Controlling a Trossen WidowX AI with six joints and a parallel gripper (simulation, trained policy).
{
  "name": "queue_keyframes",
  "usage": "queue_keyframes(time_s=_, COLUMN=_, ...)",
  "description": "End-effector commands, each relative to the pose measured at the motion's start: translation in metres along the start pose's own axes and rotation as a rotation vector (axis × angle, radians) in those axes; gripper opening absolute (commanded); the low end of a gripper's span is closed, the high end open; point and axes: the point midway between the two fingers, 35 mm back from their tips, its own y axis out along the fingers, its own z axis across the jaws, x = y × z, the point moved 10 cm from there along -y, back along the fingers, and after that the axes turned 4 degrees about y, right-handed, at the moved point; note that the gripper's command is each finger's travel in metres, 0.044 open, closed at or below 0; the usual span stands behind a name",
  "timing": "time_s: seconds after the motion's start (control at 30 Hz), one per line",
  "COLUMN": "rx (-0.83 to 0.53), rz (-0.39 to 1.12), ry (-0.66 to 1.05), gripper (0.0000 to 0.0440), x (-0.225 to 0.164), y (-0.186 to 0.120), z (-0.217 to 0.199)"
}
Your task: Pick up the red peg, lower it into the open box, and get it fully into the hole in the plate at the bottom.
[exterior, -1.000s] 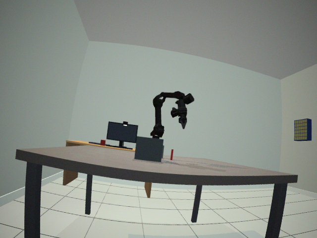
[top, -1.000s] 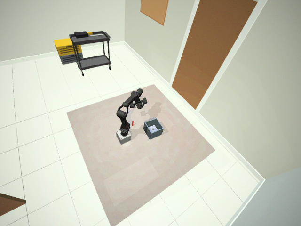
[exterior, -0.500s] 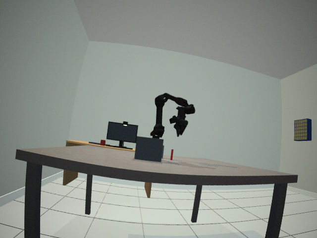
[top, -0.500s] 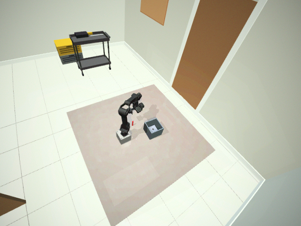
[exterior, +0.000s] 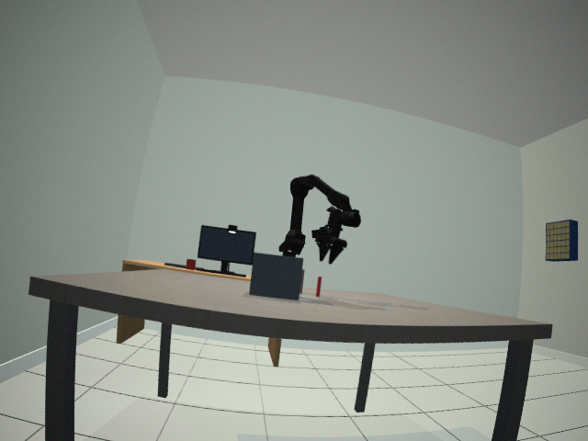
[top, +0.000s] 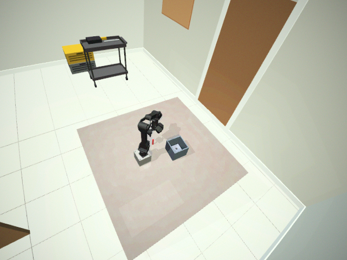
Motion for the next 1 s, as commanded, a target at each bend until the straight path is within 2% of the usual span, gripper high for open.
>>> queue_keyframes(time_s=0.0, rx=-0.029, rz=-0.012, ry=-0.033, gripper=0.0440, x=0.000, y=0.009, z=-0.003)
queue_keyframes(time_s=0.7, rx=-0.068, rz=-0.077, ry=-0.123, gripper=0.0413, x=0.005, y=0.075, z=-0.005)
queue_keyframes(time_s=0.97, rx=-0.057, rz=-0.087, ry=-0.120, gripper=0.0379, x=0.006, y=0.095, z=-0.007)
